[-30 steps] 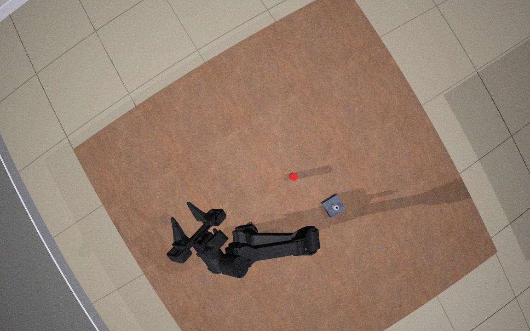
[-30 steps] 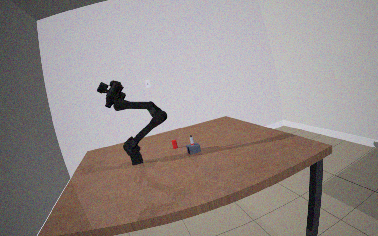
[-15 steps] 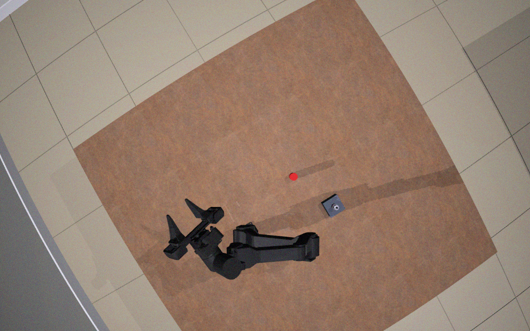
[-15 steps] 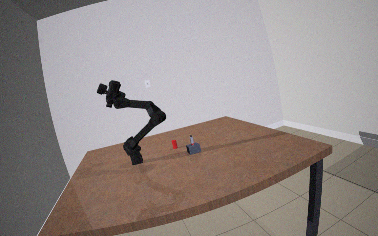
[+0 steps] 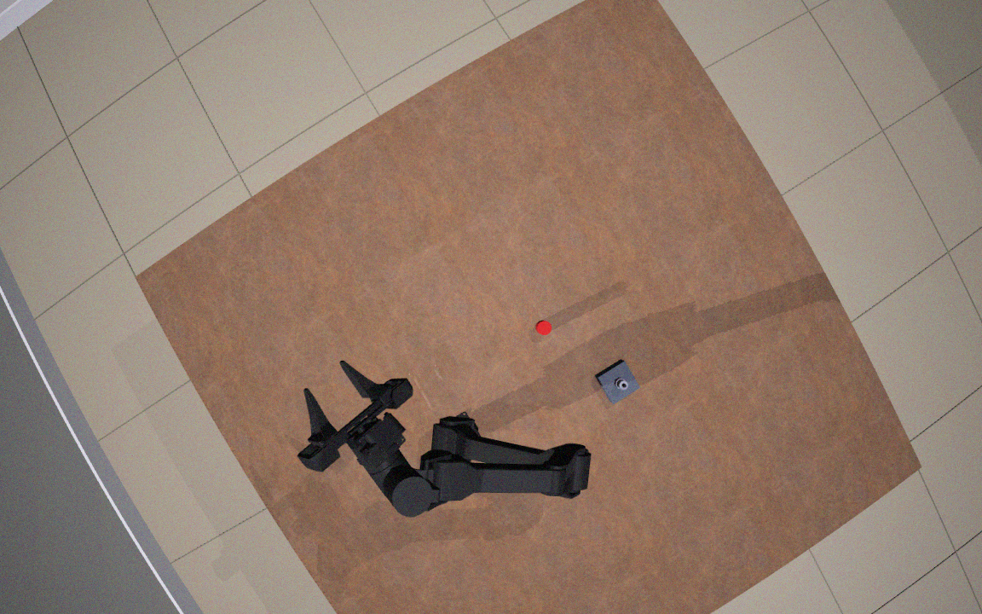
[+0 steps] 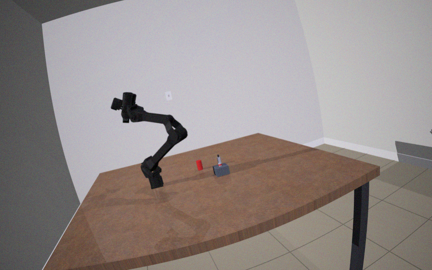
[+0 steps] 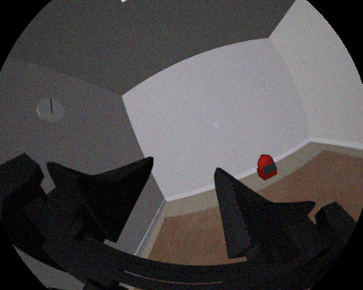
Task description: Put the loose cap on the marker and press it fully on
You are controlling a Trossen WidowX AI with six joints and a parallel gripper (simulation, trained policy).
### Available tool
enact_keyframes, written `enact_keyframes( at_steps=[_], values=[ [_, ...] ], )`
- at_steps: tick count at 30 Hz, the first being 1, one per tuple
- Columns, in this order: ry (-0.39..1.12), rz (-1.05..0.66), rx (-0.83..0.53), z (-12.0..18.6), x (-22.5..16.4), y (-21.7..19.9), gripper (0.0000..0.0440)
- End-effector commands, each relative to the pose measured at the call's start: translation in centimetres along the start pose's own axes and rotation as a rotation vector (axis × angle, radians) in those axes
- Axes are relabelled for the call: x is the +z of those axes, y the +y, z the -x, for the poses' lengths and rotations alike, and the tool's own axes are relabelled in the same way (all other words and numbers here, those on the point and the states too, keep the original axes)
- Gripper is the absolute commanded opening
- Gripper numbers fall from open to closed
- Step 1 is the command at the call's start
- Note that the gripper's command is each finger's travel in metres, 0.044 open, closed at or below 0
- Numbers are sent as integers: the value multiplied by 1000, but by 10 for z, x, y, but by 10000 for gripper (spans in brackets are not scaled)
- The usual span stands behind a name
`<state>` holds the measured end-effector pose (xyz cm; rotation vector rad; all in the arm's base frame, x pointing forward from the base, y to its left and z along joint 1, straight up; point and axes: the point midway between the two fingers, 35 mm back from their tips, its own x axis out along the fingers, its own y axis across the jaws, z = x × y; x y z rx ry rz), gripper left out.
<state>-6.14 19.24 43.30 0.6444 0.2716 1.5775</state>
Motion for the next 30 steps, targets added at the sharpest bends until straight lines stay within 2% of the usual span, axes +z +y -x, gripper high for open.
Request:
enact_keyframes(
  at_steps=[1,30],
  values=[
    [18,10,-12,-3,-2,-2,314],
    [185,93,-167,-20,-32,-35,319]
  ],
)
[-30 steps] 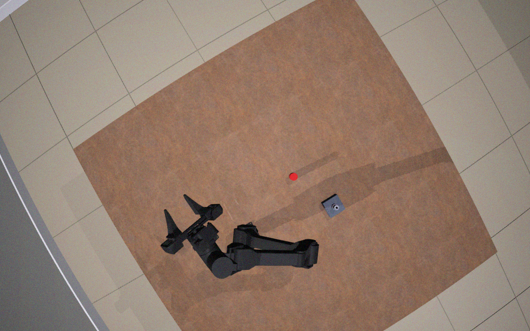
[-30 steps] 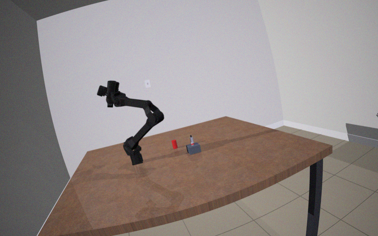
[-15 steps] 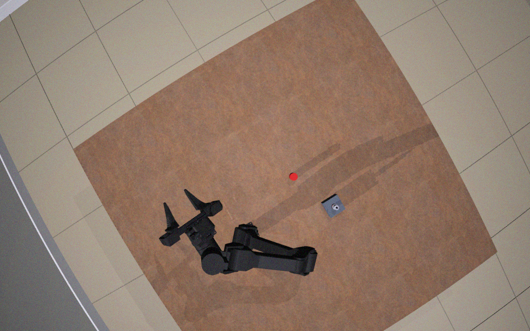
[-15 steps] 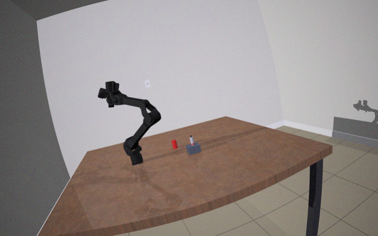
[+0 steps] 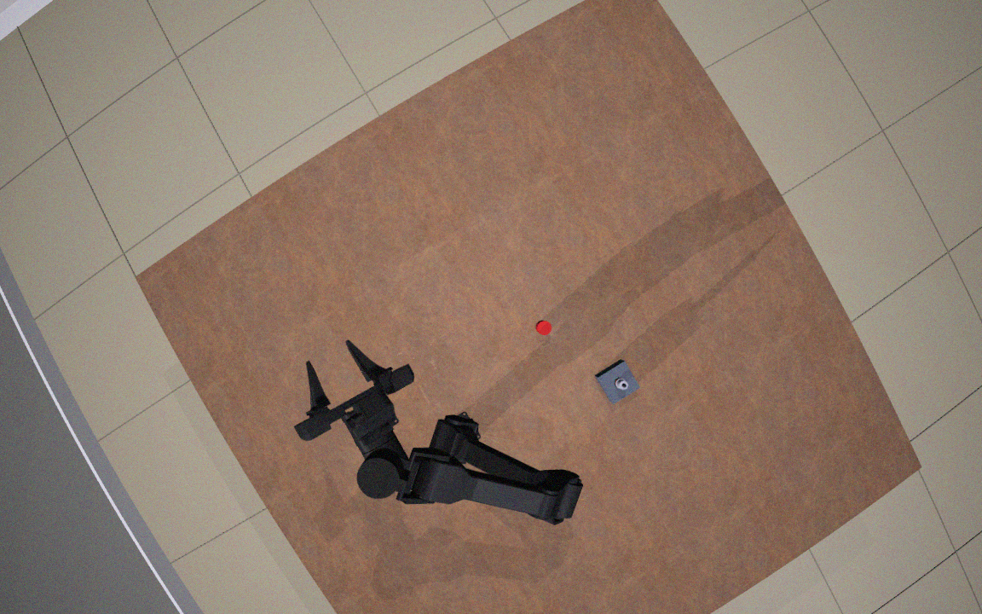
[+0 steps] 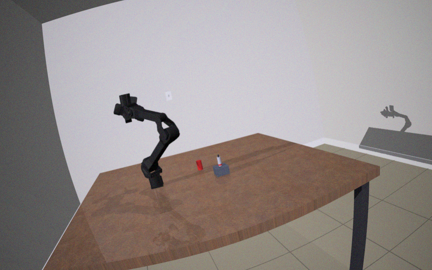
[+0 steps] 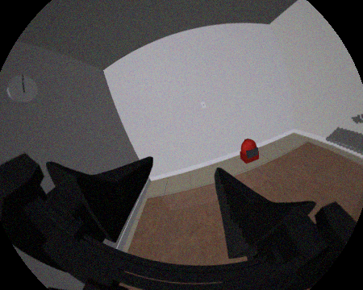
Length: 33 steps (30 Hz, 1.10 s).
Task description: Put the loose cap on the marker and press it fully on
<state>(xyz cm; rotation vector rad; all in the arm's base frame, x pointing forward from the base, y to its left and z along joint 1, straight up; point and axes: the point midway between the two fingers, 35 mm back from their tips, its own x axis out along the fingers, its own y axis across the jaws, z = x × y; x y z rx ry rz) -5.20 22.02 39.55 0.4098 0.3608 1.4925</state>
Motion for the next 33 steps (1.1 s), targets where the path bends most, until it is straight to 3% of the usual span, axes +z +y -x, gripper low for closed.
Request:
enact_keyframes(
  at_steps=[1,33],
  values=[
    [24,1,-24,-3,-2,-4,319],
    [232,-6,-282,-25,-33,-56,322]
  ],
)
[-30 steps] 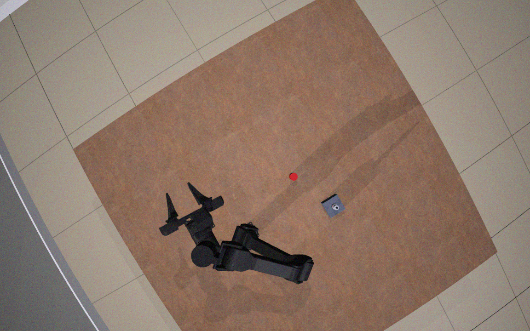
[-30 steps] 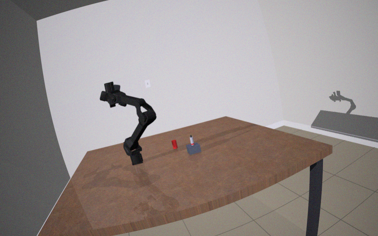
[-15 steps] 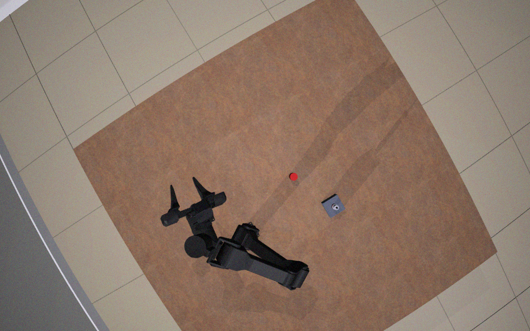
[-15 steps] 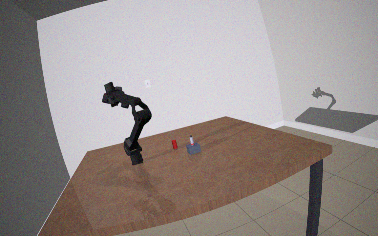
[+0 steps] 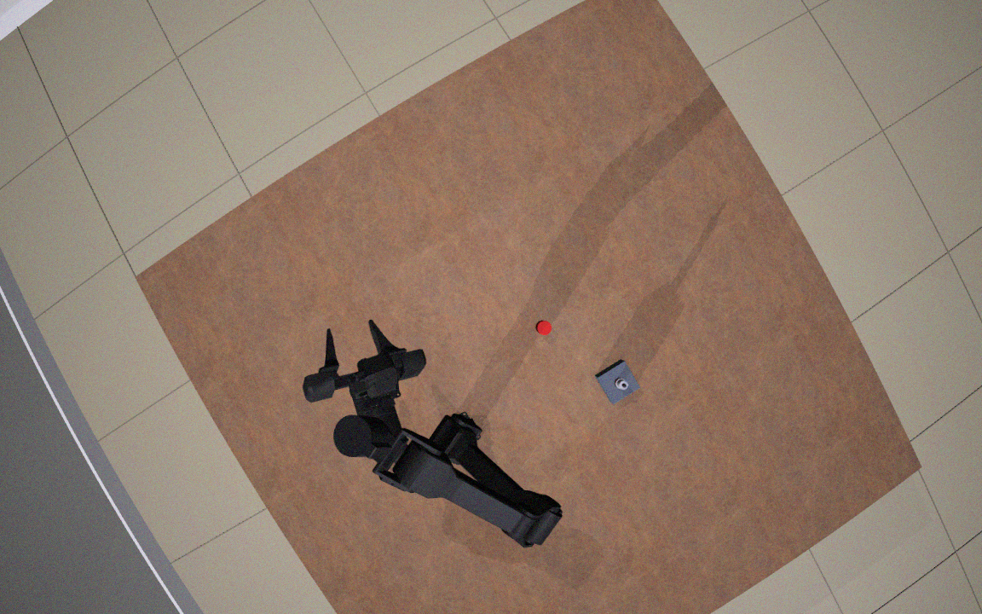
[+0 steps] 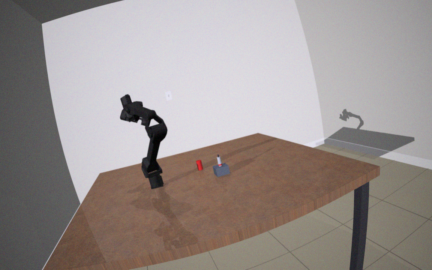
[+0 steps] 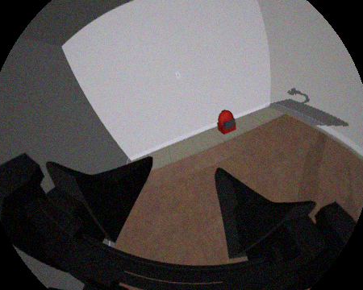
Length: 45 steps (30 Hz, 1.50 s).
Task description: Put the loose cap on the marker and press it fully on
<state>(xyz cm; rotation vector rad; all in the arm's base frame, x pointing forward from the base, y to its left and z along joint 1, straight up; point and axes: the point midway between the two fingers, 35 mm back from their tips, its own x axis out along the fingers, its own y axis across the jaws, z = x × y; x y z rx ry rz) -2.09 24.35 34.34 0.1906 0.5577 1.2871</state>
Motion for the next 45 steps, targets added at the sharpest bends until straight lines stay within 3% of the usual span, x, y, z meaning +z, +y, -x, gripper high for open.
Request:
enact_keyframes(
  at_steps=[1,45],
  values=[
    [26,-14,-32,-4,-1,-6,322],
    [294,-219,-431,-40,-23,-86,325]
  ],
)
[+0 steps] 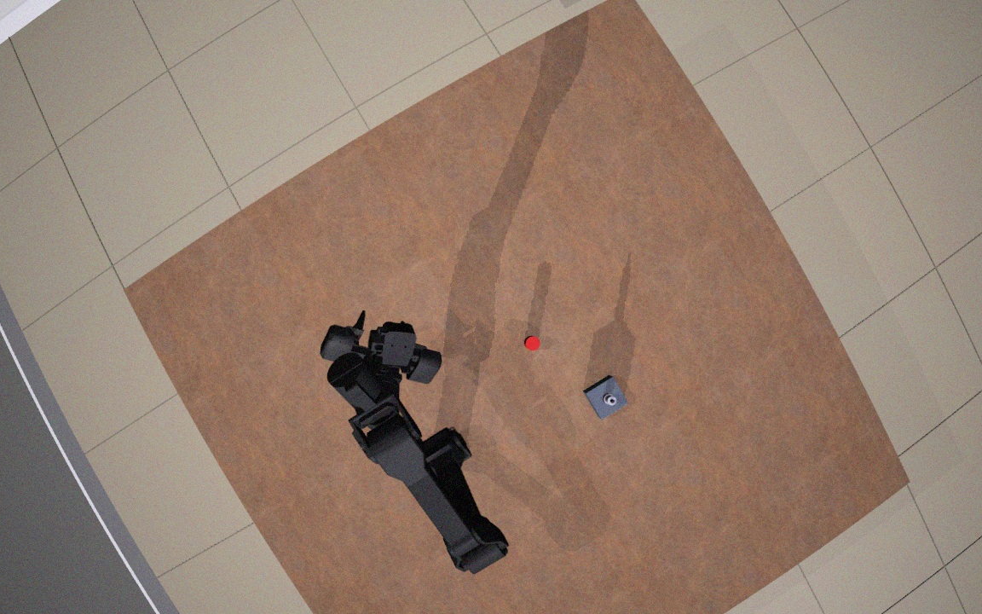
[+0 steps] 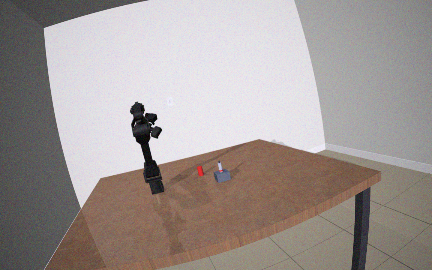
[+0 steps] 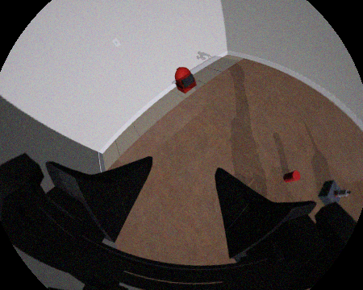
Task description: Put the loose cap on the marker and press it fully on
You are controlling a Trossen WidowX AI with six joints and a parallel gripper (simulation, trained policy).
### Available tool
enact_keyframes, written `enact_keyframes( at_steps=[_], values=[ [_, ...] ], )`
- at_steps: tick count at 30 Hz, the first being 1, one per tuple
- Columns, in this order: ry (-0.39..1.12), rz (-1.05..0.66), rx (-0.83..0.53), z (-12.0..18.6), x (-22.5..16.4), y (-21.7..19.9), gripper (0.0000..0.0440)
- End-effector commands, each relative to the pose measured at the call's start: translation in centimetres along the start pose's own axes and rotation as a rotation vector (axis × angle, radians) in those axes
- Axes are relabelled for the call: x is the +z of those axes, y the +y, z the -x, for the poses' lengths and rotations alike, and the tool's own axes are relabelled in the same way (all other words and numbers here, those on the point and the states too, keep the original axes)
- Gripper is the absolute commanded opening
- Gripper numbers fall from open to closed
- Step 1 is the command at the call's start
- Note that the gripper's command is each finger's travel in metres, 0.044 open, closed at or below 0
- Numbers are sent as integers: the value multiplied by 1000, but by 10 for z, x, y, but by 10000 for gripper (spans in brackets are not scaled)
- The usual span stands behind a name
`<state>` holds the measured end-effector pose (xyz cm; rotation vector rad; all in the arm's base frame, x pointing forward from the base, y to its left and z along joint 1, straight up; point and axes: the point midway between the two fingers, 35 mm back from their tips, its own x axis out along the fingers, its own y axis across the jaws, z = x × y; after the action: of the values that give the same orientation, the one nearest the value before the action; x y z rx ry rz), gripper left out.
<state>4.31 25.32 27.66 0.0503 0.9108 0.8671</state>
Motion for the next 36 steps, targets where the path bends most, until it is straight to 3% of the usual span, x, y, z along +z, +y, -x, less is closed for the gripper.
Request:
enact_keyframes(
  at_steps=[1,36],
  values=[
    [24,-33,-30,-4,2,-5,325],
    [200,-313,-286,-42,15,-60,326]
  ],
)
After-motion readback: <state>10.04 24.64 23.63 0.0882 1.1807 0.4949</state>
